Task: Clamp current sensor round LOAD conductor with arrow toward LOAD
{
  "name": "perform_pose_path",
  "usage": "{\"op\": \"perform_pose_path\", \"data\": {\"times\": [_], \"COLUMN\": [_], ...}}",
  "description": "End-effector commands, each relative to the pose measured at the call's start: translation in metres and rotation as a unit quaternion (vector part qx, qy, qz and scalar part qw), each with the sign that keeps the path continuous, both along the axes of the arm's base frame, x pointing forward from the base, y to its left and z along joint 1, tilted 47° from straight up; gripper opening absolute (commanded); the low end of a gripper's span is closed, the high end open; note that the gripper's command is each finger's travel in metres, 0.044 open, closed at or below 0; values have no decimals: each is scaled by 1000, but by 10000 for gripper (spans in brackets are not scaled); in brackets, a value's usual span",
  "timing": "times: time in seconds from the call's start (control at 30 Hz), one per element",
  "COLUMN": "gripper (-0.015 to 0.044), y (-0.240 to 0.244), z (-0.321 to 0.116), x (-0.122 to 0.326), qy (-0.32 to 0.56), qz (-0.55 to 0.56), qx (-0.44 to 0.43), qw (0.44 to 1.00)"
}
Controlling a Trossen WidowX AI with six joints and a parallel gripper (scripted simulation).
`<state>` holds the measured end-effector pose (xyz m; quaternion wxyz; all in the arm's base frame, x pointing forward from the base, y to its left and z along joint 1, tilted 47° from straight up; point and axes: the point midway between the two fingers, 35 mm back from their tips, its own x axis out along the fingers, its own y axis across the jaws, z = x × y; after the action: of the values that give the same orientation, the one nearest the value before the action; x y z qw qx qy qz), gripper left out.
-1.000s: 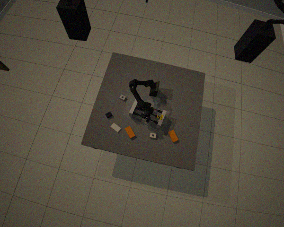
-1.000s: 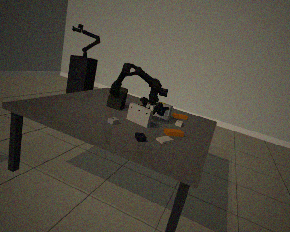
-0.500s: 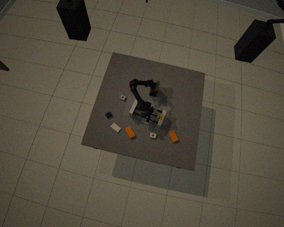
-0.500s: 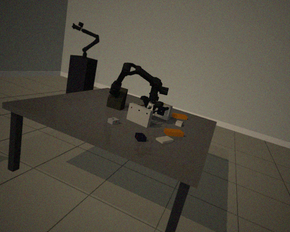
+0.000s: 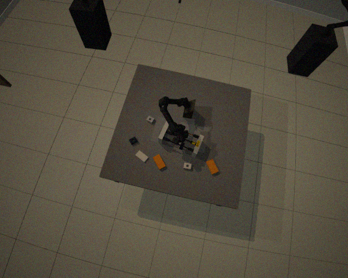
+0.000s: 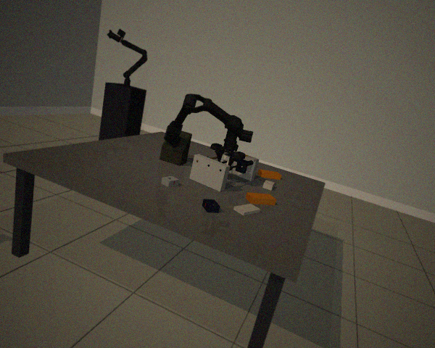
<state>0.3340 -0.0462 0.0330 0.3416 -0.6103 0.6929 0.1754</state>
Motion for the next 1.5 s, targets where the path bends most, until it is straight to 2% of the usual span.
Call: {"op": "perform_pose_path", "data": {"times": [0.0, 0.53, 0.67, 1.3, 1.47], "gripper": [26, 440, 344, 217, 86], "y": [1, 3, 1, 1, 3], "z": [0, 0, 0, 0, 2], "x": [0, 0, 0, 0, 0], "qy": [0, -3, 0, 0, -2], "qz": [1, 5, 2, 2, 2], "qx": [0, -1, 0, 0, 1], "qw": [1000, 1000, 1000, 1000, 1000]}}
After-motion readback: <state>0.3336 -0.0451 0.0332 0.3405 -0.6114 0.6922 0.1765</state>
